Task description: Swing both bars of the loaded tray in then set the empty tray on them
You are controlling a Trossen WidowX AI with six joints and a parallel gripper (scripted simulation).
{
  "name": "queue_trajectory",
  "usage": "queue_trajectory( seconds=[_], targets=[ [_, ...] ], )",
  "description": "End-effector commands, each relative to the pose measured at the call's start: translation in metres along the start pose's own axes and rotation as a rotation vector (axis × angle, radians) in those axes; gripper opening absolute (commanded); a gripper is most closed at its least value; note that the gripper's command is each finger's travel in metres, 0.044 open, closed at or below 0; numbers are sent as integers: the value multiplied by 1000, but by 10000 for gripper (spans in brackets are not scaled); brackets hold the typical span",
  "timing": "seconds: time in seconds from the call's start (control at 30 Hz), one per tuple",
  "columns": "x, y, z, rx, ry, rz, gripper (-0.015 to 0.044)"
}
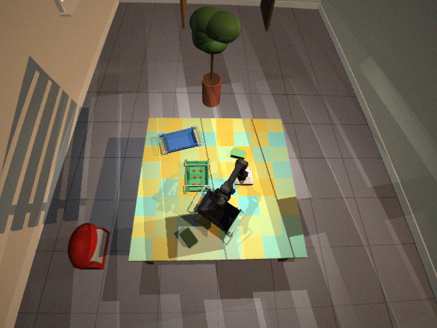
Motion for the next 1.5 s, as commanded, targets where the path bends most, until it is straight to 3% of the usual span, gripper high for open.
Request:
queue_trajectory(
  seconds=[0.0, 1.47],
  targets=[
    [2, -14, 6, 9, -22, -33, 0],
    [-14, -179, 5, 3, -21, -493, 0]
  ],
)
Point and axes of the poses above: the point midway between the two fingers, 35 mm back from their tips, its own z axis back along the fingers, its own x axis across the jaws, y = z × x, the point moved 5 cm from there along z, back along the fingers, and after that the axes turned 7 degrees about -z, right-handed, at the moved point
